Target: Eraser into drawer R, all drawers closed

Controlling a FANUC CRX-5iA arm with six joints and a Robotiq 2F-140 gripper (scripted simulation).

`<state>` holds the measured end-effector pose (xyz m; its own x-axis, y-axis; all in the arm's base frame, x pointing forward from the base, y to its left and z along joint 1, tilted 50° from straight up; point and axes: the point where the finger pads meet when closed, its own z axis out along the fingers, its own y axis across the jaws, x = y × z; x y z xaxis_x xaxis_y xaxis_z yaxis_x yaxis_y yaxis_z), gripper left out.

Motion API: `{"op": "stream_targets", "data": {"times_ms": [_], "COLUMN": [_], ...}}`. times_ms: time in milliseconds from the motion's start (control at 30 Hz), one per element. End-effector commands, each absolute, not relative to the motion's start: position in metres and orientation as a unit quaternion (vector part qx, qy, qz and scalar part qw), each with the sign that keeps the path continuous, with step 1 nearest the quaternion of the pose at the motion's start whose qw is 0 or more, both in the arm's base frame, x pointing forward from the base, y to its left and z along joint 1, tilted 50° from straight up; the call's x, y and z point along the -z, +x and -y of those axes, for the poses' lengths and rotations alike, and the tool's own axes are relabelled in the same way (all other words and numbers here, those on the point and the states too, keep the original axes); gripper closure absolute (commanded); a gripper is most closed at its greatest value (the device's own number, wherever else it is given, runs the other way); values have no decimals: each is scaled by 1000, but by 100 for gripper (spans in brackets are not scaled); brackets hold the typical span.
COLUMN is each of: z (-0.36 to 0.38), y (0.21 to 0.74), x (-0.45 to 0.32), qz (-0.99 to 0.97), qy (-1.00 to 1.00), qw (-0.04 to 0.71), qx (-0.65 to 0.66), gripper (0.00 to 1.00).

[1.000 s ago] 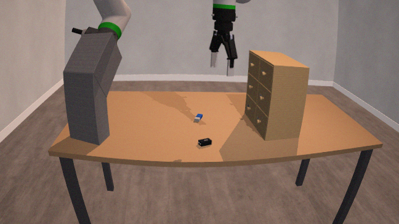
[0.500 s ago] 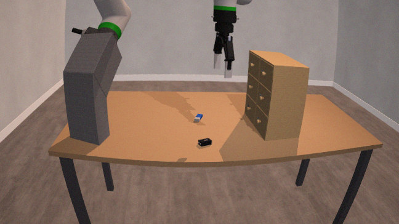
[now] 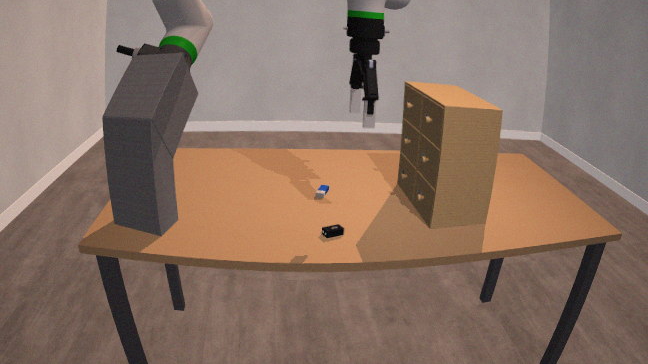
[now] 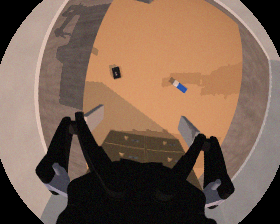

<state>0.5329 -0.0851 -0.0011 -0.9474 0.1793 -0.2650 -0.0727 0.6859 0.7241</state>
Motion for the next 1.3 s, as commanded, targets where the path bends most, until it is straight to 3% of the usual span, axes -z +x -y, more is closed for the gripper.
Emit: {"op": "stream_targets", "data": {"times_ms": [0, 867, 1267], "z": [85, 83, 72], "y": [533, 539, 566], "x": [1, 3, 11], "qz": [-904, -899, -869], "qy": [34, 47, 96], "qw": [158, 181, 293], "qx": [-396, -395, -386], "gripper": [0, 0, 0]}}
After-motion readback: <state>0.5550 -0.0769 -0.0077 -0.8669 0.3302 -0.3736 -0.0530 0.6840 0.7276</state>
